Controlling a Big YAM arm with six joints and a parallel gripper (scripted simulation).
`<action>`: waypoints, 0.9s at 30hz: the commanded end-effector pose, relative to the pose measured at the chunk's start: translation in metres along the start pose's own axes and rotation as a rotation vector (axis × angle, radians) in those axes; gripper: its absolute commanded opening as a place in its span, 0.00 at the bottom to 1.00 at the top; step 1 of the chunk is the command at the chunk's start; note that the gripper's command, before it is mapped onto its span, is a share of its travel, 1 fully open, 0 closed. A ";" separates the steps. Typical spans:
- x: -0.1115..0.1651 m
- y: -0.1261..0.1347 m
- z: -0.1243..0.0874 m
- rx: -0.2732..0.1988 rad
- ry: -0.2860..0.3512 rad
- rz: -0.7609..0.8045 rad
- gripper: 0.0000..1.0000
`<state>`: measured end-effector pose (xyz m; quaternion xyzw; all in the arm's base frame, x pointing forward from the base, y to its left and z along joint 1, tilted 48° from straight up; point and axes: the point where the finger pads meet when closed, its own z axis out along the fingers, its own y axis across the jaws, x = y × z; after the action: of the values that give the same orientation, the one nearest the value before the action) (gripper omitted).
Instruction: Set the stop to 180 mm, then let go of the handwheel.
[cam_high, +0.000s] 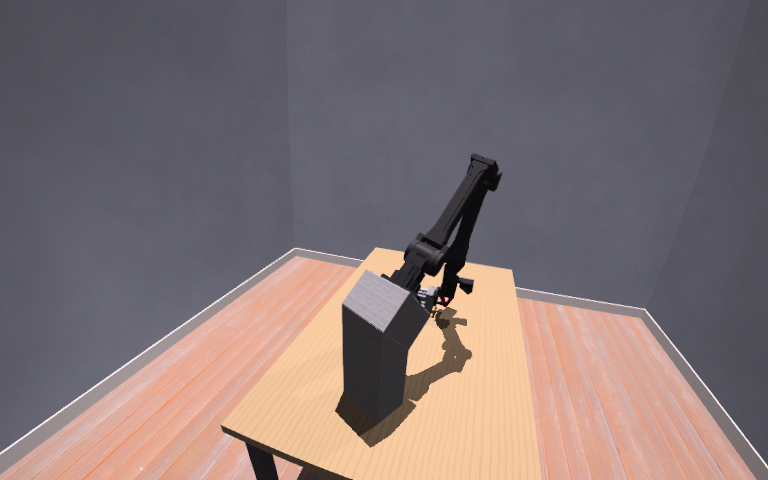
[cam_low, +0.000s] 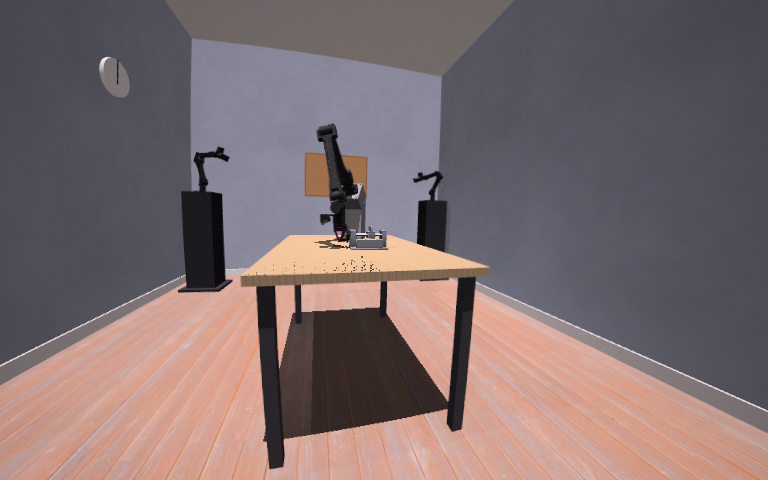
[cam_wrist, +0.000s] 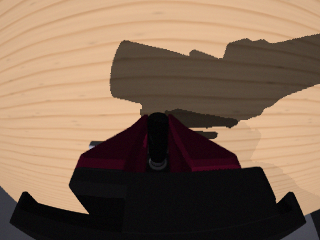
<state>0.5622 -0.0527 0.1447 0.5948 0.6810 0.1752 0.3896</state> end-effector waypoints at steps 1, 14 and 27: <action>-0.004 -0.033 0.008 0.064 -0.006 -0.005 0.06; -0.011 -0.026 -0.010 0.031 -0.017 0.003 0.06; -0.009 -0.035 -0.013 0.040 -0.015 0.001 0.06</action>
<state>0.5431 -0.0558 0.1348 0.5981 0.6829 0.1695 0.3838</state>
